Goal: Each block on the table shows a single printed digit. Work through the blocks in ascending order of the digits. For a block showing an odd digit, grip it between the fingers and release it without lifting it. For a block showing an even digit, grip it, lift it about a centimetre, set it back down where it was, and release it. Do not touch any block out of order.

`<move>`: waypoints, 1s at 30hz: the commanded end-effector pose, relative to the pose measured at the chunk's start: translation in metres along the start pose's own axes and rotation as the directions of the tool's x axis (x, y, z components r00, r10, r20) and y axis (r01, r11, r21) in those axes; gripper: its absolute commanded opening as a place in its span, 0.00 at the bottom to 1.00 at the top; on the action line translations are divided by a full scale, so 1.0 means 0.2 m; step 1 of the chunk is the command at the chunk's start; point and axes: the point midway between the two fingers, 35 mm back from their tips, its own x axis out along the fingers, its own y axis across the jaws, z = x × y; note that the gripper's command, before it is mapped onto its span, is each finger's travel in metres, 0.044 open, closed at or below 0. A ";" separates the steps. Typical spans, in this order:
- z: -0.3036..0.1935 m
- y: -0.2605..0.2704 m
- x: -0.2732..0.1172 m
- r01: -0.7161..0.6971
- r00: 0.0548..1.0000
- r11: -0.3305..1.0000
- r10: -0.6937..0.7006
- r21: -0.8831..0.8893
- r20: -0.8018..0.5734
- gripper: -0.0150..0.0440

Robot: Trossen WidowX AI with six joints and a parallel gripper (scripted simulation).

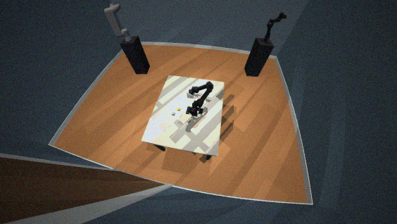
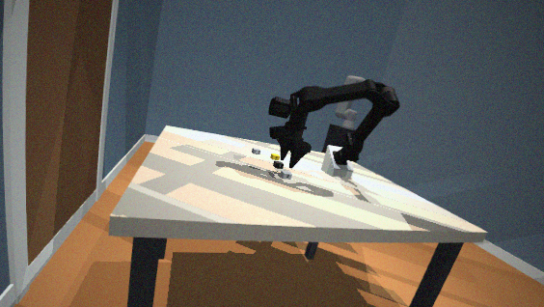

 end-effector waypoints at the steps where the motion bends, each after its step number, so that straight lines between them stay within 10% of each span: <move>1: -0.01 0.00 0.04 -0.004 1.000 1.000 0.004 0.004 -0.004 0.93; 21: -0.01 0.01 0.19 -0.006 1.000 1.000 0.006 0.003 -0.004 0.93; 30: -0.01 0.01 0.19 -0.006 1.000 1.000 0.006 0.003 -0.004 0.53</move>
